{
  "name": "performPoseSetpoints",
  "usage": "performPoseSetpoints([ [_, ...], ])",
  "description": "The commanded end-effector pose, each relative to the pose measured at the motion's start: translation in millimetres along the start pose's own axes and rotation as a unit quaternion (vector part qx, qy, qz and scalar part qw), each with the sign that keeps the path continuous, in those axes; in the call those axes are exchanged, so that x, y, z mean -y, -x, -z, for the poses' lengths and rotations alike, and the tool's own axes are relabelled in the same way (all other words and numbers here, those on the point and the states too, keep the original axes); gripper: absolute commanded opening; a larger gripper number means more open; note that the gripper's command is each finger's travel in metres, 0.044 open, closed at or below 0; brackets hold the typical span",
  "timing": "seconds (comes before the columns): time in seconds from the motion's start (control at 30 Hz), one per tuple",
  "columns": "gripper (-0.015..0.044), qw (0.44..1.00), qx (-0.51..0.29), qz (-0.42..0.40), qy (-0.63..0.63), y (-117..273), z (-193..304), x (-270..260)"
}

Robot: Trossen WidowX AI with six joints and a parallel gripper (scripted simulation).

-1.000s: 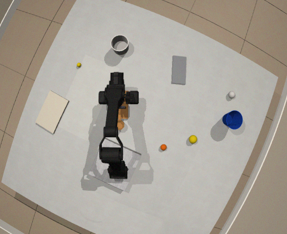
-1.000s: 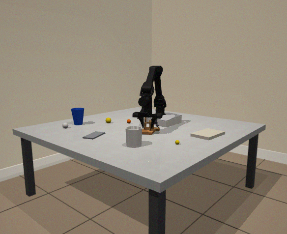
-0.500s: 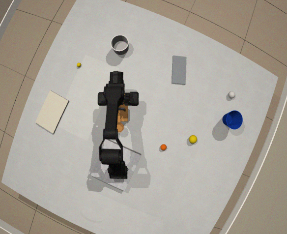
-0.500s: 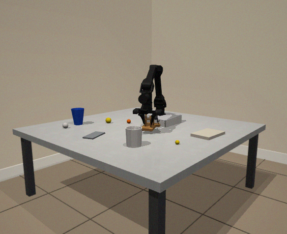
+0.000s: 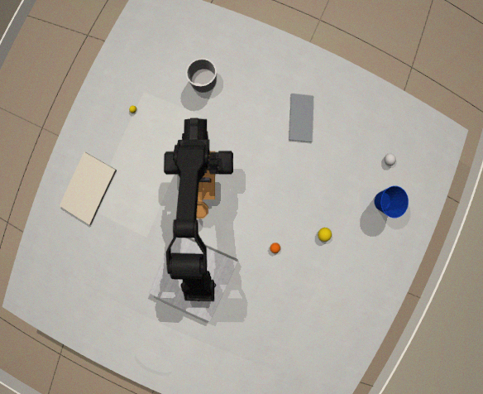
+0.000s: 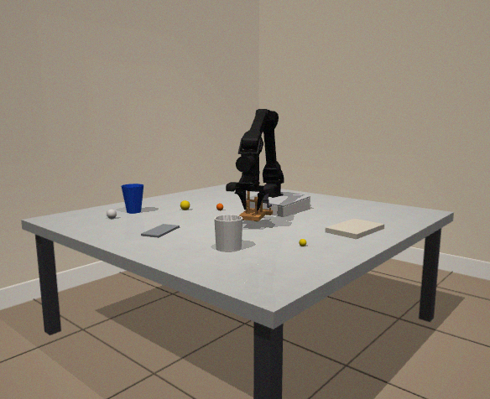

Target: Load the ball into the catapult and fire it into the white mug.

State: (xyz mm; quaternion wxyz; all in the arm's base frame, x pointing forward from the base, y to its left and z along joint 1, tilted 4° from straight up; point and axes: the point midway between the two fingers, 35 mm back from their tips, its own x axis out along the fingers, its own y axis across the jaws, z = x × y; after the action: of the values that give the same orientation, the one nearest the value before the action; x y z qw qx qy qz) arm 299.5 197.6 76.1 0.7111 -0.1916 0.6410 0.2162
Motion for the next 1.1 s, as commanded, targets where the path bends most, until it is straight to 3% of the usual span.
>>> performPoseSetpoints([
  [0.0, 0.0, 1.0, -0.002, 0.0, 0.0, -6, 1, 0],
  [0.83, 0.0, 1.0, -0.003, 0.0, 0.0, -33, 2, 0],
  [1.07, 0.0184, 1.0, -0.003, 0.0, 0.0, -33, 2, 0],
])
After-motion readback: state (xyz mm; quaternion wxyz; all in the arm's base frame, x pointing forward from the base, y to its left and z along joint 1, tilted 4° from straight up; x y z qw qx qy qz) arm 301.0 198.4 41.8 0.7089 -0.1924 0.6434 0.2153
